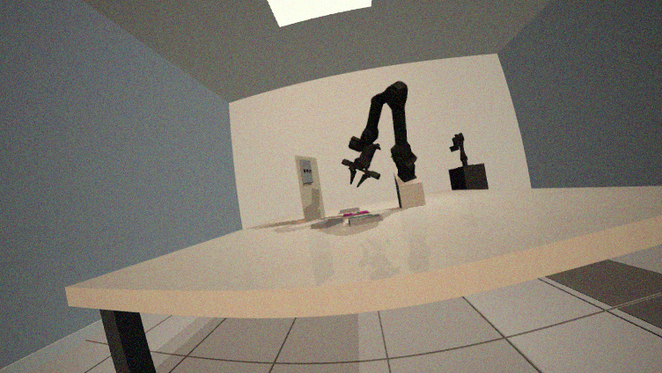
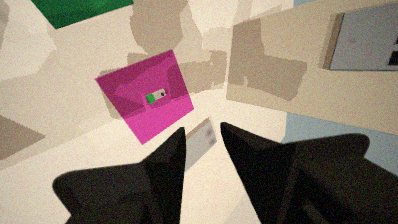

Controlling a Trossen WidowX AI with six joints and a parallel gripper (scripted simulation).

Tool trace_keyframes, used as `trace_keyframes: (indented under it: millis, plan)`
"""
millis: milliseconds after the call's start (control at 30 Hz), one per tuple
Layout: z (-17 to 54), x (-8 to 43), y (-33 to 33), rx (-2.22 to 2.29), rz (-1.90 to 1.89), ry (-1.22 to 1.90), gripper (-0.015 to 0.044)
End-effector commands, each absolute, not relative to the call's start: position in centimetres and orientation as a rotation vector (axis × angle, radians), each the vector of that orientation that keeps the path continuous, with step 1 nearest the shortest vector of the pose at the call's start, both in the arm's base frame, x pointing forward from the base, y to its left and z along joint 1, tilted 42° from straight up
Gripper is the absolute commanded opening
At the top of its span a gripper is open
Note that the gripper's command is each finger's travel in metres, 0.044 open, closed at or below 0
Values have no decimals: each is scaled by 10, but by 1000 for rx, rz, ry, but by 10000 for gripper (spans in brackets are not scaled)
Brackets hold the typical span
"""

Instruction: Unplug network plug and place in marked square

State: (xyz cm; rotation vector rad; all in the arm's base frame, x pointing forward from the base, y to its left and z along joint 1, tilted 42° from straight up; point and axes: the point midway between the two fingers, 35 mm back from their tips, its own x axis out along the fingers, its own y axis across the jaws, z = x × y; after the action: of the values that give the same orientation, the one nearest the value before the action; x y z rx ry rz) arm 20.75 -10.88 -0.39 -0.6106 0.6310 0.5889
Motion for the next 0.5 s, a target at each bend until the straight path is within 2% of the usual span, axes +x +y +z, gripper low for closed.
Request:
trace_keyframes:
  millis: [0, 467]
  plan:
    - [6, 208, -121, -621, 582, 631, 156]
    - [40, 200, -149, -626, 583, 625, 156]
